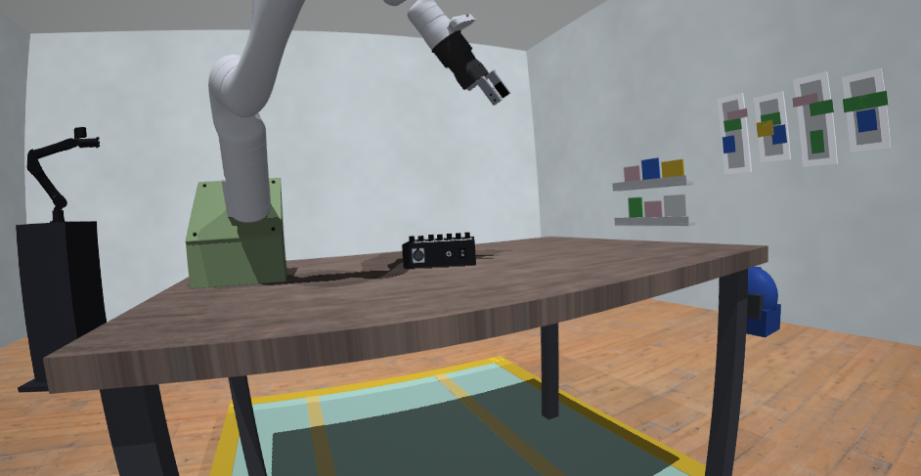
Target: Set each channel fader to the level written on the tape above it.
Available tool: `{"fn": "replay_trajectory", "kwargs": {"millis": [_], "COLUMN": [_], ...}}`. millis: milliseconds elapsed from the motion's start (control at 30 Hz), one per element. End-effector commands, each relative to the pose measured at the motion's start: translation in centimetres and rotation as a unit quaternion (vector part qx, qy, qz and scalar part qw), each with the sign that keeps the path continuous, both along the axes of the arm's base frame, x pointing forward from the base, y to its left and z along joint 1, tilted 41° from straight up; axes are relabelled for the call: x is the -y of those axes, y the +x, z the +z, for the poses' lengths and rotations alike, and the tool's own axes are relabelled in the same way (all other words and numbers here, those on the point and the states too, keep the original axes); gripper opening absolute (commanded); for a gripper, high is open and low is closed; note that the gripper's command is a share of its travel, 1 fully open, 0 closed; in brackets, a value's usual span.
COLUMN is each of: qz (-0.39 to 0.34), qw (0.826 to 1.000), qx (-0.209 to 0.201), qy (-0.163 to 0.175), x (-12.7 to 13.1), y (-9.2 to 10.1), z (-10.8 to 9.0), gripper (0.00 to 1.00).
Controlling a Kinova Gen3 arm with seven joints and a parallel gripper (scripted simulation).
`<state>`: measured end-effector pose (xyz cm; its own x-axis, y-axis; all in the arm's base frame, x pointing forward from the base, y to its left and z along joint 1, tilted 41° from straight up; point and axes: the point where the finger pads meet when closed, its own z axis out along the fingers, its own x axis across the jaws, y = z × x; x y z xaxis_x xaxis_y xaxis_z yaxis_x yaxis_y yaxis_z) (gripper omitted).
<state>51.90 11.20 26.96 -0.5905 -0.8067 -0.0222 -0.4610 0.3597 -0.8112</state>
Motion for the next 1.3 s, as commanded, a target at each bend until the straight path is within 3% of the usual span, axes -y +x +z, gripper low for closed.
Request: {"fn": "replay_trajectory", "kwargs": {"millis": [0,567,667,767,900,933,1000,1100,1267], "qz": [0.001,0.001,-0.012,-0.053,-0.152,-0.152,-0.211,-0.211,-0.334], "qw": [1.0,1.0,1.0,0.998,0.986,0.986,0.973,0.973,0.936], "qx": [0.001,0.0,-0.004,-0.016,-0.041,-0.041,-0.052,-0.052,-0.066], "qy": [0.0,0.001,0.006,0.023,0.056,0.056,0.07,0.07,0.087], "x": [-0.1,-0.1,0.0,0.4,1.4,1.4,1.8,1.8,2.6], "y": [0.0,0.0,-0.1,-0.8,-2.8,-2.8,-4.4,-4.4,-8.5], "z": [0.1,0.0,-0.8,-3.6,-10.1,-10.1,-13.6,-13.6,-20.6], "gripper": [1.0,1.0,1.0,1.0,1.0,1.0,1.0,1.0,1.0]}}
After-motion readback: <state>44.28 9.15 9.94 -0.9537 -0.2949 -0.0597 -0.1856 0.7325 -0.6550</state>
